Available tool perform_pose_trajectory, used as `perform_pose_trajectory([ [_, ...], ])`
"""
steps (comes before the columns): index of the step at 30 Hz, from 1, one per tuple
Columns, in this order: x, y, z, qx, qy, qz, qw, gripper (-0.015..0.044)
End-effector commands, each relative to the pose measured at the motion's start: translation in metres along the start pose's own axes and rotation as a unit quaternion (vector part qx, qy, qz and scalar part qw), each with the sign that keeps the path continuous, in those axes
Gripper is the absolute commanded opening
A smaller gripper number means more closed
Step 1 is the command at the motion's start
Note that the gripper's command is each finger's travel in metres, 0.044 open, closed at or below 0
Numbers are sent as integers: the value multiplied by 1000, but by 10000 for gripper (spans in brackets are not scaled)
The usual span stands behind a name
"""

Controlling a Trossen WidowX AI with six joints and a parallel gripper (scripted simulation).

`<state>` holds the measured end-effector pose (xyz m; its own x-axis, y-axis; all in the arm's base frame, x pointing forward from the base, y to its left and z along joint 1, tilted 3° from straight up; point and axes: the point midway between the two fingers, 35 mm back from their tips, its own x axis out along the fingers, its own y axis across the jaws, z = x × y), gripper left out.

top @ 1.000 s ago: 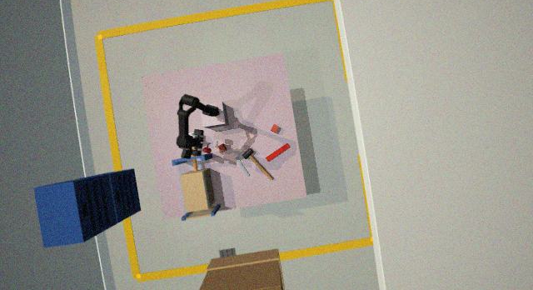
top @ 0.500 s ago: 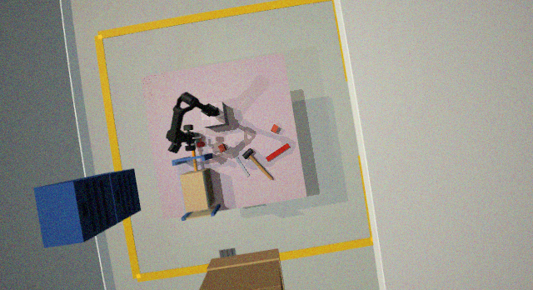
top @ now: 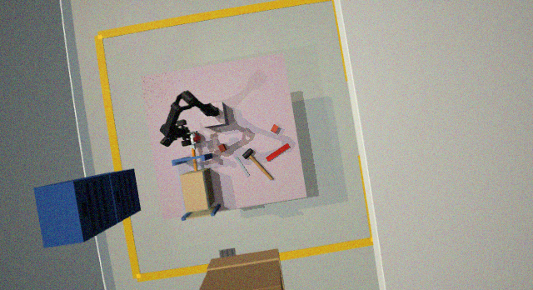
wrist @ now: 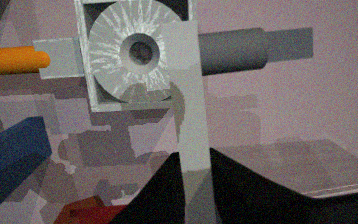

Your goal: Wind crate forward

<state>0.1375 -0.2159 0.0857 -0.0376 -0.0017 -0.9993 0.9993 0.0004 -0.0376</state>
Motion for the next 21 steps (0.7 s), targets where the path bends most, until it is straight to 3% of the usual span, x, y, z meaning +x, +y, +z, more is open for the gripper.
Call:
perform_pose_trajectory([
  [1, 0, 1, 0, 1, 0, 8, 1000, 0],
  [21, 0, 1, 0, 0, 2, 164, 986, 0],
])
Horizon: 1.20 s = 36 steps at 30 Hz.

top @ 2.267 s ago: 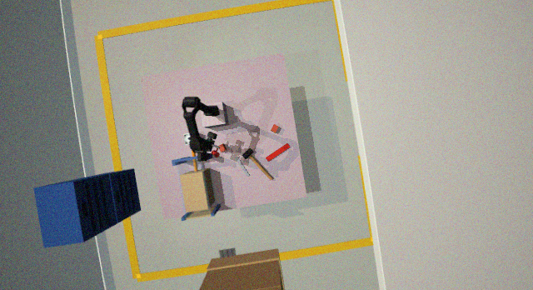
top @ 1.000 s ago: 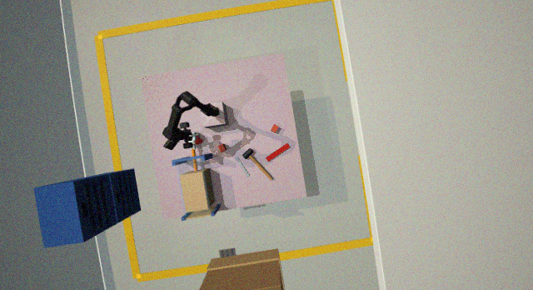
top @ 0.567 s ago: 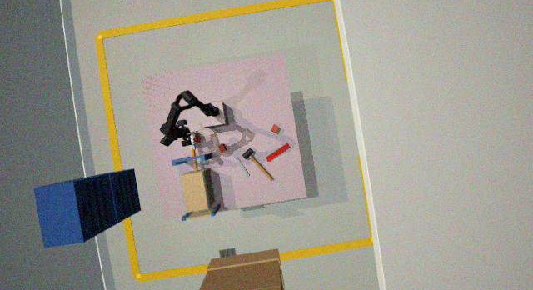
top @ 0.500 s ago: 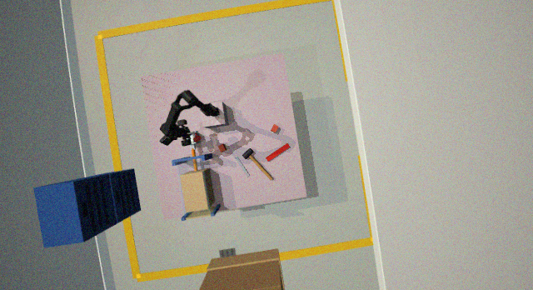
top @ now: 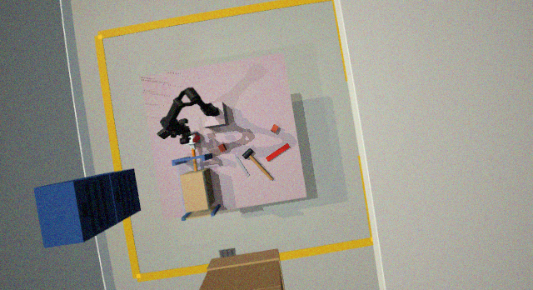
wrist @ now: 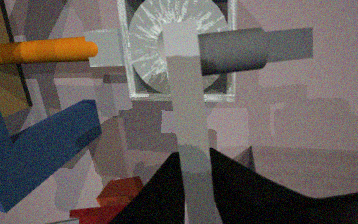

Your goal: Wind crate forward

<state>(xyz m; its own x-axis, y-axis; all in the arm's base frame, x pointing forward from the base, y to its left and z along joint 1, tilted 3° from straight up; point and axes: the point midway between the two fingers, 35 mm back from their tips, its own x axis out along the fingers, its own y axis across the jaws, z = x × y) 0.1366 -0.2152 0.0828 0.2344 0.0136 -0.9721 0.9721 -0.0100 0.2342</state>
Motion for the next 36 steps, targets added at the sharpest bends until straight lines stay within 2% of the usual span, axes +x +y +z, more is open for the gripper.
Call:
perform_pose_trajectory([
  [1, -3, 2, 1, -5, -5, 32, 999, 0],
  [36, -2, 1, 1, -8, 3, 319, 948, 0],
])
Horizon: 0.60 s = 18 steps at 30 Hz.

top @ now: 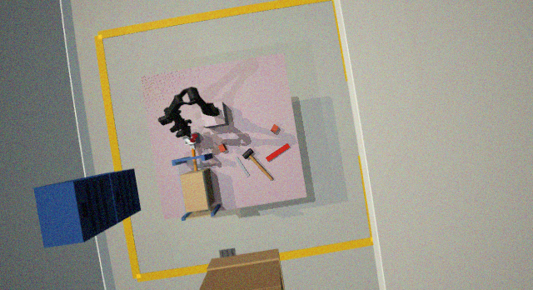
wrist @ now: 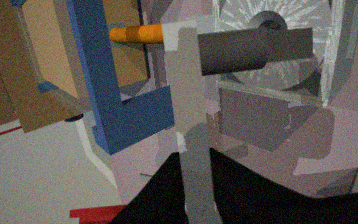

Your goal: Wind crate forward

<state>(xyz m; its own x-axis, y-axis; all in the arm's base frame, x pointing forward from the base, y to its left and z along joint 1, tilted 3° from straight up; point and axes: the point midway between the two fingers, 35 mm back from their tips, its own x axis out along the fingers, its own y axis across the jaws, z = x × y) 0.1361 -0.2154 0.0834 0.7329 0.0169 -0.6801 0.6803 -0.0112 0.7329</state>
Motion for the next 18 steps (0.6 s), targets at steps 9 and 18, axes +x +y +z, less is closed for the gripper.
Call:
perform_pose_trajectory([
  [9, 0, 2, 1, -4, 2, 107, 994, 0],
  [18, 0, 1, 0, -4, 4, 184, 983, 0],
])
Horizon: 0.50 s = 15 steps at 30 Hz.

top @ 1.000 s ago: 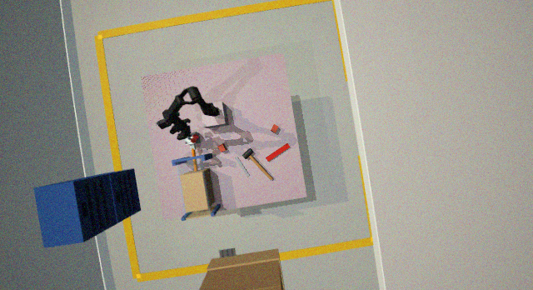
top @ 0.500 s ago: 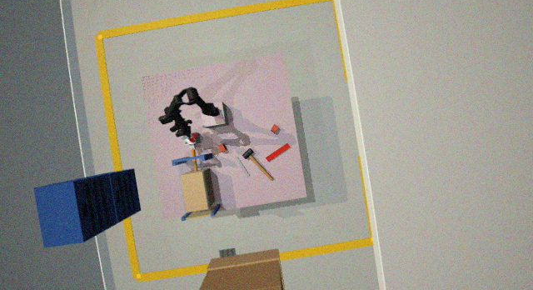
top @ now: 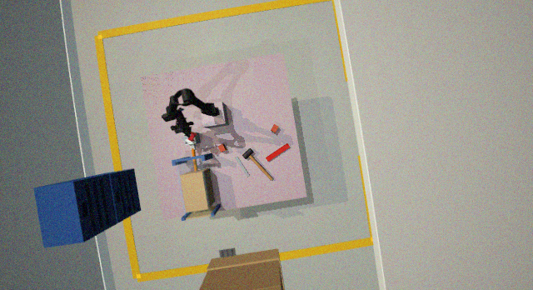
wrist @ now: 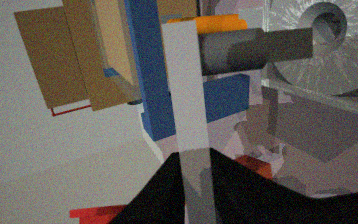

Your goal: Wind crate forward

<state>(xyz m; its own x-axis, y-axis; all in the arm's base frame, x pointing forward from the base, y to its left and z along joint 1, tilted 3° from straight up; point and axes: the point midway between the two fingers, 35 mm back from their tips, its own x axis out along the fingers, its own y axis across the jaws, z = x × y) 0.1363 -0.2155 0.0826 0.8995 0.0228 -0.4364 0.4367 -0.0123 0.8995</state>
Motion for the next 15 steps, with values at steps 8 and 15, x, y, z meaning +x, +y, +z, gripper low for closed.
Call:
perform_pose_trajectory([
  [8, 0, 1, 0, -2, 1, 104, 995, 0],
  [15, 1, 1, 0, -2, 2, 158, 988, 0],
])
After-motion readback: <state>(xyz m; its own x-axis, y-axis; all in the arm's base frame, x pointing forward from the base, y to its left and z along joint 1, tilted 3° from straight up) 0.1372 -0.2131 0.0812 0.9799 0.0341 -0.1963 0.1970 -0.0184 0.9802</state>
